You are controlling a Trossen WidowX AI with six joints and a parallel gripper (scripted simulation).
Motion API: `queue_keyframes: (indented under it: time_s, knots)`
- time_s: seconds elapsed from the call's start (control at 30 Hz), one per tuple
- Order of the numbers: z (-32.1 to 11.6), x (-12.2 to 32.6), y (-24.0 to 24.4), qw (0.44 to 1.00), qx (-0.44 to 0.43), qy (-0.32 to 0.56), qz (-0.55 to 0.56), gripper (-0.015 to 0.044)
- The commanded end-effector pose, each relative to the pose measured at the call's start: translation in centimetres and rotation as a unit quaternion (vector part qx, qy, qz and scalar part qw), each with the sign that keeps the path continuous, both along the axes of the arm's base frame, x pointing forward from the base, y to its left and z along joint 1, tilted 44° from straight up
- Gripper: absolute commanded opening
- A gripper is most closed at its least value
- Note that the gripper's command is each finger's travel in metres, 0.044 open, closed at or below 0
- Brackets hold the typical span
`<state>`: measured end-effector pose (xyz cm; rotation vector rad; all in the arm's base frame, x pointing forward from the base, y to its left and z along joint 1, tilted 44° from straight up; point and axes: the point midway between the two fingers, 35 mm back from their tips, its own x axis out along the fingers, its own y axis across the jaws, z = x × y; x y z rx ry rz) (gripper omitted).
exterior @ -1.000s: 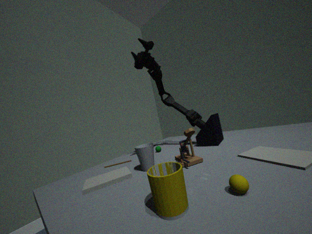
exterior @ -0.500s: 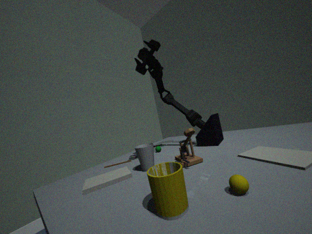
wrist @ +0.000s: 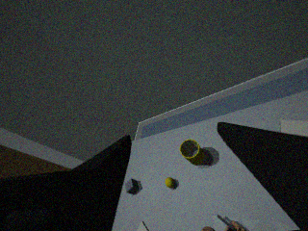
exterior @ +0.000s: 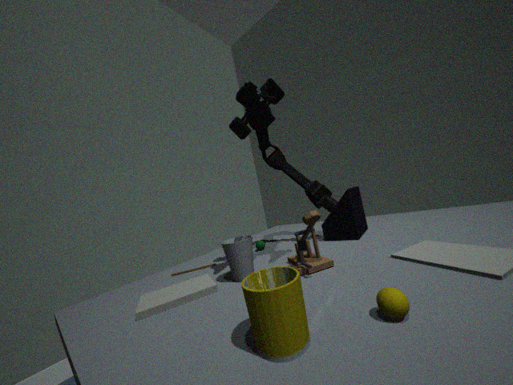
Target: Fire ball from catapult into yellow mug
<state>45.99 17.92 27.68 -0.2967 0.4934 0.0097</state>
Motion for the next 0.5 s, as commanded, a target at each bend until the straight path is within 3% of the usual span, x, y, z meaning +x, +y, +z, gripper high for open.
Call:
queue_keyframes:
  time_s: [0.0,0.47]
  knots:
    - [-3.2,0.0,-1.3,0.998,-0.048,0.049,-0.008,0.0440]
    - [-12.7,-1.7,-6.4,0.953,-0.197,0.229,-0.017,0.0440]
